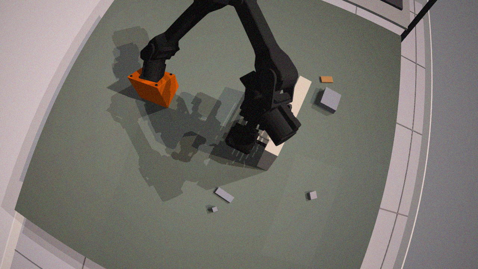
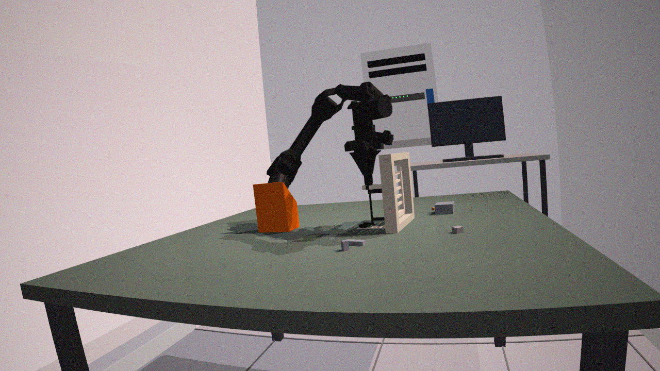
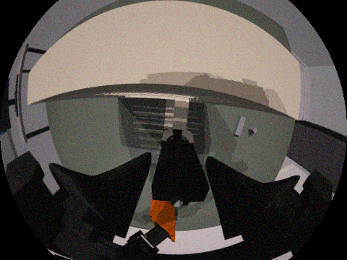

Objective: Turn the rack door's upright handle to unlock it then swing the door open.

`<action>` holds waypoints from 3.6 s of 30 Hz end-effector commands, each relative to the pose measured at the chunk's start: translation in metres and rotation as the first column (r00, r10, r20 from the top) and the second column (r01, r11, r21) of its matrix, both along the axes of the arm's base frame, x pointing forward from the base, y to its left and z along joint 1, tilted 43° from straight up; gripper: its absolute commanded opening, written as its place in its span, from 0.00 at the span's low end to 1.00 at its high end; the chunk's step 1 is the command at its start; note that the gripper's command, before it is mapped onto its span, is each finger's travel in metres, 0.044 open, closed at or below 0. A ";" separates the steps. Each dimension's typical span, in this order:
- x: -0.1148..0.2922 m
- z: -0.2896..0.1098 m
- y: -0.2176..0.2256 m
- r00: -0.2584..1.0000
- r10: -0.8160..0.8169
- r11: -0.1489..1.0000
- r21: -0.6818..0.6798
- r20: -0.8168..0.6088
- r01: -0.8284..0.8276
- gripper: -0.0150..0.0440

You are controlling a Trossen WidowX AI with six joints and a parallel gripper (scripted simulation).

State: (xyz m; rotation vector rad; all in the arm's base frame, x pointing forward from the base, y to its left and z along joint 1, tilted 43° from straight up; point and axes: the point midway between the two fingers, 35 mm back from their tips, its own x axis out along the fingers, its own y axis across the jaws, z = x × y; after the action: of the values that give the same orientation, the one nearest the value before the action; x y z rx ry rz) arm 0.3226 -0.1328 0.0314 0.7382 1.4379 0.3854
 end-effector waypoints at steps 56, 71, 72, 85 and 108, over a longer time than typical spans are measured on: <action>0.000 -0.002 0.003 -0.068 -0.655 0.375 -0.401 -0.753 0.836 0.27; 0.000 -0.002 0.003 -0.326 -0.589 0.224 -0.538 -0.739 0.813 0.27; 0.000 -0.002 0.003 -0.326 -0.589 0.224 -0.538 -0.739 0.813 0.27; 0.000 -0.002 0.003 -0.326 -0.589 0.224 -0.538 -0.739 0.813 0.73; 0.000 -0.002 0.003 0.657 -0.539 0.798 -0.070 -0.527 0.598 0.73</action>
State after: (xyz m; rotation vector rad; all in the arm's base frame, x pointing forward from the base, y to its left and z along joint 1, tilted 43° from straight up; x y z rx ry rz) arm 0.3223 -0.1304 0.0294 1.5622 1.6021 -0.4318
